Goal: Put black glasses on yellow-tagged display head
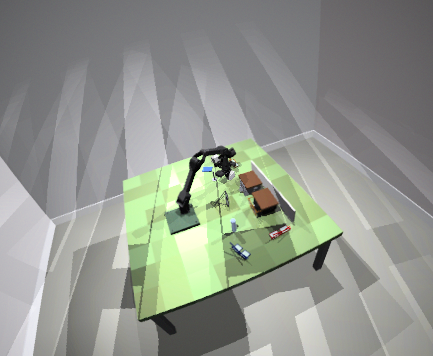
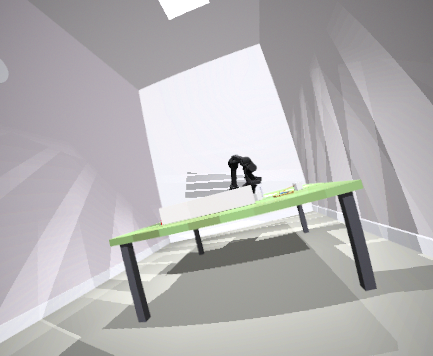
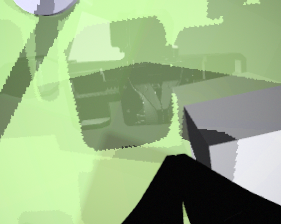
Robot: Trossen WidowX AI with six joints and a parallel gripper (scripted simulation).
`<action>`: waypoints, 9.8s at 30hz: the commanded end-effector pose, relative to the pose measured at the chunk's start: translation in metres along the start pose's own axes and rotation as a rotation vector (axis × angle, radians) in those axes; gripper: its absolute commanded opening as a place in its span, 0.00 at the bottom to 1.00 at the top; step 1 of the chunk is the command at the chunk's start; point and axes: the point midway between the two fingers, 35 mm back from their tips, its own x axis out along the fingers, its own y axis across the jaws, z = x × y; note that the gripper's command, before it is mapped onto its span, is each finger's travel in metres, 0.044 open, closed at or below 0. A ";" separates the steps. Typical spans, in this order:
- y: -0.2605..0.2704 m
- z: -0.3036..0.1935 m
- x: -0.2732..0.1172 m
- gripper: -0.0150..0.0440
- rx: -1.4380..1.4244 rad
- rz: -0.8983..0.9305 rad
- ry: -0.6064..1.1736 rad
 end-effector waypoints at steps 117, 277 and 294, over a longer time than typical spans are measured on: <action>0.010 0.000 -0.062 0.59 0.001 -0.026 0.001; 0.167 -0.138 -0.087 0.25 1.058 0.006 0.016; 0.131 -0.078 -0.087 0.25 1.428 0.005 0.009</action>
